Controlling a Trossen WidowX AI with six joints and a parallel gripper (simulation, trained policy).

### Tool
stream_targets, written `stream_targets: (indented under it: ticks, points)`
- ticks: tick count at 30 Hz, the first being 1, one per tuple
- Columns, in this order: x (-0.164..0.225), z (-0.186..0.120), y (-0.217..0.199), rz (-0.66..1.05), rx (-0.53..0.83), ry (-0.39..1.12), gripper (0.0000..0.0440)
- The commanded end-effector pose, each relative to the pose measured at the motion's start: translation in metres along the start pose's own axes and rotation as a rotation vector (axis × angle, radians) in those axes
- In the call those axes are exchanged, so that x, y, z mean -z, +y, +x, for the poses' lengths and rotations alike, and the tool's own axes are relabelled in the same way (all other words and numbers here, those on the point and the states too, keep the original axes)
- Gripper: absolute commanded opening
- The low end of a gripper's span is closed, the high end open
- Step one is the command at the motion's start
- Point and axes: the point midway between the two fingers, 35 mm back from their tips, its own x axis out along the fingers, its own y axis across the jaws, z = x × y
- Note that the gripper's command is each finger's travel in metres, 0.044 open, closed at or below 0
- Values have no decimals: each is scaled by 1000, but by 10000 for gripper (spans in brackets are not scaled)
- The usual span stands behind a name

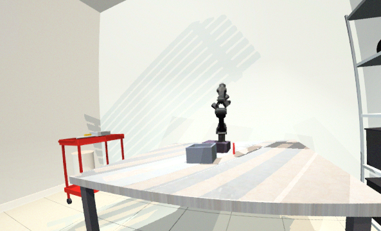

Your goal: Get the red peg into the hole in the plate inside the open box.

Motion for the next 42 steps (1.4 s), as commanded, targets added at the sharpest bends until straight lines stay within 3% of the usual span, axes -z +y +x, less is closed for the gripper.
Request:
stream_targets:
  ticks: [1, 2, 23, 42]
  points:
    - [2, -1, -1, -10, 4, 11, 426]
    - [4, -2, -3, -21, 13, 22, 440]
    - [20, -6, -105, -528, 487, 246, 440]
    - [10, -43, -184, -1054, 827, 488, 440]
